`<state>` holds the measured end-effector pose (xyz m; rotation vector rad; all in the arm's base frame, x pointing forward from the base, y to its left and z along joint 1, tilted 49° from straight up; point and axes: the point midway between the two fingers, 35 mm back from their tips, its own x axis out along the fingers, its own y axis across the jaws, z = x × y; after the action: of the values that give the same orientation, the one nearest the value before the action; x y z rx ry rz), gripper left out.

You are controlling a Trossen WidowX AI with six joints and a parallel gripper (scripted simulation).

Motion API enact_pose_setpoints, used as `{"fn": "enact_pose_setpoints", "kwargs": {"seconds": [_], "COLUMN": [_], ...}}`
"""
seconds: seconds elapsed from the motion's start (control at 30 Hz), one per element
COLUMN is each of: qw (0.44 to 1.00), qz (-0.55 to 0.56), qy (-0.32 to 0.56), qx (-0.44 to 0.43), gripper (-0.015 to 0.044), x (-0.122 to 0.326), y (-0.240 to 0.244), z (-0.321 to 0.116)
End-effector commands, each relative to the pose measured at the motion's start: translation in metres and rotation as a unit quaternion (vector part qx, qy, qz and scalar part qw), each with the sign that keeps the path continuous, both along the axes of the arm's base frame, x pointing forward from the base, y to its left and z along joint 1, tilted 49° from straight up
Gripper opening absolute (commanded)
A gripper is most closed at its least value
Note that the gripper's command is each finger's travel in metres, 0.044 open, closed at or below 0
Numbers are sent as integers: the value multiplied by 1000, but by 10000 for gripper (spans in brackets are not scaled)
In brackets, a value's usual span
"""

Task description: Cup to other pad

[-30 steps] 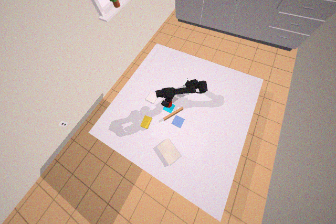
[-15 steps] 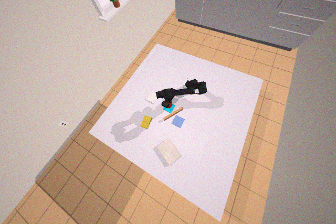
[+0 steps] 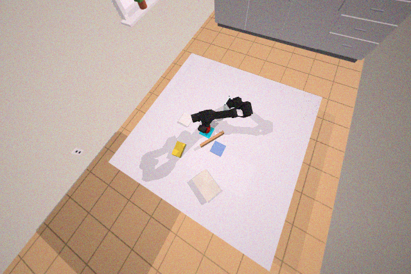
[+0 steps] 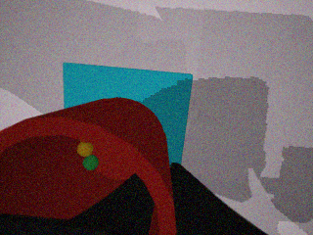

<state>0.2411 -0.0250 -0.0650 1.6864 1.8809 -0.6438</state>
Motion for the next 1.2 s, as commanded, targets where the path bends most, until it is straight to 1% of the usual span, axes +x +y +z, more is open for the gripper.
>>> {"fn": "enact_pose_setpoints", "kwargs": {"seconds": [0.0,0.23,0.73,0.9,1.17], "qw": [1000,1000,1000,1000,1000], "qz": [-1,-1,1,1,1], "qy": [4,4,1,1,1], "qx": [3,4,1,1,1], "gripper": [0,0,0,128,128], "x": [-2,-4,-3,-3,-2], "y": [7,14,12,12,10], "z": [-5,-11,-9,-9,-8]}}
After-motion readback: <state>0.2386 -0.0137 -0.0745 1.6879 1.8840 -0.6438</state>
